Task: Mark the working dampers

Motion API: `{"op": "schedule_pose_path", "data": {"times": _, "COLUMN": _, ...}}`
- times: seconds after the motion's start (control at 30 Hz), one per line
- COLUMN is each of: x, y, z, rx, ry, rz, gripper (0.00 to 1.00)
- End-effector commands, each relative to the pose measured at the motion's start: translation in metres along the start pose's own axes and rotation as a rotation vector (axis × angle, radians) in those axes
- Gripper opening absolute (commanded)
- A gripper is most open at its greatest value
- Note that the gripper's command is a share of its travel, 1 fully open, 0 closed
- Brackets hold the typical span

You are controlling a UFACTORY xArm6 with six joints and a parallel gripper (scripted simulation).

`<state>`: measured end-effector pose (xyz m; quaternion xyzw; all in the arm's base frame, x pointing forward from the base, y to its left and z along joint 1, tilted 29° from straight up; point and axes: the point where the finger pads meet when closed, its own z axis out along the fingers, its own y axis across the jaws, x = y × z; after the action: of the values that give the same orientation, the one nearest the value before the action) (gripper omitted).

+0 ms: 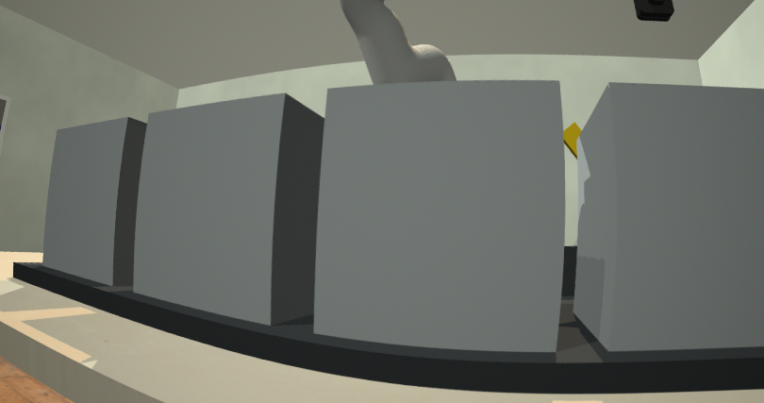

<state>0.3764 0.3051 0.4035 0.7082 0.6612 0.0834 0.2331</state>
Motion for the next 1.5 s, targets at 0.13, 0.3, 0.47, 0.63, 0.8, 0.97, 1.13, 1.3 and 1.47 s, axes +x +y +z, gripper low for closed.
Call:
{"op": "schedule_pose_path", "data": {"times": 0.13, "x": -0.041, "y": 0.014, "z": 0.0, "rx": 0.009, "ry": 0.006, "rz": -0.004, "gripper": 0.0}}
{"op": "schedule_pose_path", "data": {"times": 0.3, "x": -0.089, "y": 0.024, "z": 0.001, "rx": 0.016, "ry": 0.009, "rz": -0.004, "gripper": 0.0}}
{"op": "schedule_pose_path", "data": {"times": 0.47, "x": -0.142, "y": 0.028, "z": 0.002, "rx": 0.019, "ry": 0.011, "rz": -0.003, "gripper": 0.0}}
{"op": "schedule_pose_path", "data": {"times": 0.63, "x": -0.189, "y": 0.025, "z": 0.001, "rx": 0.017, "ry": 0.012, "rz": -0.003, "gripper": 0.0}}
{"op": "schedule_pose_path", "data": {"times": 0.8, "x": -0.232, "y": 0.017, "z": 0.001, "rx": 0.011, "ry": 0.01, "rz": -0.004, "gripper": 0.0}}
{"op": "schedule_pose_path", "data": {"times": 0.97, "x": -0.276, "y": 0.003, "z": -0.001, "rx": -0.001, "ry": 0.004, "rz": -0.005, "gripper": 0.0}}
{"op": "schedule_pose_path", "data": {"times": 1.13, "x": -0.277, "y": 0.003, "z": -0.001, "rx": -0.002, "ry": 0.004, "rz": -0.005, "gripper": 0.0}}
{"op": "schedule_pose_path", "data": {"times": 1.3, "x": -0.277, "y": 0.003, "z": 0.0, "rx": -0.002, "ry": 0.004, "rz": -0.005, "gripper": 0.0}}
{"op": "schedule_pose_path", "data": {"times": 1.47, "x": -0.277, "y": 0.003, "z": 0.002, "rx": -0.001, "ry": 0.004, "rz": -0.005, "gripper": 0.0}}
